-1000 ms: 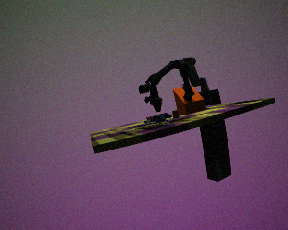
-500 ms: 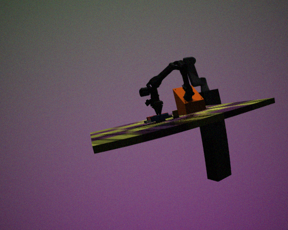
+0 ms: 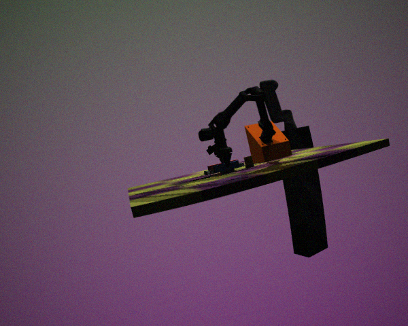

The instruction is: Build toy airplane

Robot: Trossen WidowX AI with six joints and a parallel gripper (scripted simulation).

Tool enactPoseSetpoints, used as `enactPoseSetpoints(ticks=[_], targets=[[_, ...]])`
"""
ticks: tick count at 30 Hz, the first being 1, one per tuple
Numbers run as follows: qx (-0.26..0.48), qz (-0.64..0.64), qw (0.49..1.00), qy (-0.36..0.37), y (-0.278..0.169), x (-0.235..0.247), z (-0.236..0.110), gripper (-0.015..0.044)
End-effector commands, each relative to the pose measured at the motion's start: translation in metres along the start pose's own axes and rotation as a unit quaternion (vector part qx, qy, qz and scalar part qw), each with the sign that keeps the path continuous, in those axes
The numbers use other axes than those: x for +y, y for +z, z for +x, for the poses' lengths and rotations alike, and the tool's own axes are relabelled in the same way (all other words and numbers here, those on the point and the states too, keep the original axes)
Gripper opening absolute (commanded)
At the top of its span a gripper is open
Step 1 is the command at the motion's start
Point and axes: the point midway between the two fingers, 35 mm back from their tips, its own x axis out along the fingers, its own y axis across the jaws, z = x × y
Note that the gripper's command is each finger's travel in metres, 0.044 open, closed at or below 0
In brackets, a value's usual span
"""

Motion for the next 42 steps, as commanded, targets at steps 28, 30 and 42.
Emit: enactPoseSetpoints(ticks=[28, 30, 42], targets=[[0.005, 0.002, 1.000, -0.005, 0.002, -0.002, -0.016, 0.0000], [0.004, 0.002, 1.000, -0.006, 0.003, -0.002, -0.022, 0.0000], [0.003, 0.003, 1.000, -0.006, 0.006, -0.003, -0.059, 0.0000]])
